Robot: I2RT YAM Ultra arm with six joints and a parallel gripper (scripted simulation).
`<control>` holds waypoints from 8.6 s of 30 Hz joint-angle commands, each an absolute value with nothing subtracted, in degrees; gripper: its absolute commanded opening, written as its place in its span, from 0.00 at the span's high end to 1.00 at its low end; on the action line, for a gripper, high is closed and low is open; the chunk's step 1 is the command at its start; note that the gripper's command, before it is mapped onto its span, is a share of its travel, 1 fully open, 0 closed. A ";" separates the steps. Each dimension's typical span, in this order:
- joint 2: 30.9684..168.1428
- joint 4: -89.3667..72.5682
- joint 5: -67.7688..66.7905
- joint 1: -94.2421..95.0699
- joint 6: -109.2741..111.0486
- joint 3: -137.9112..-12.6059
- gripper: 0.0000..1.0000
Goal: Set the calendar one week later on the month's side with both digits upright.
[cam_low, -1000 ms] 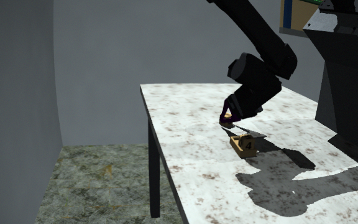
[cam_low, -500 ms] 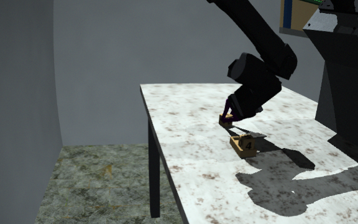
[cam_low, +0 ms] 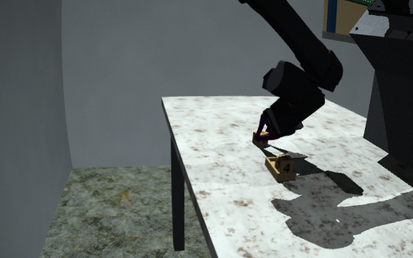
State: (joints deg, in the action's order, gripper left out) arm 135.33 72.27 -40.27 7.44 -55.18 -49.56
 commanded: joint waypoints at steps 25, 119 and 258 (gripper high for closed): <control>131.42 72.39 -40.93 7.46 -55.16 -45.37 0.74; 104.11 -4.76 29.27 -19.87 -42.39 -57.87 0.74; 142.95 -60.55 46.83 -22.73 -16.98 -115.66 0.74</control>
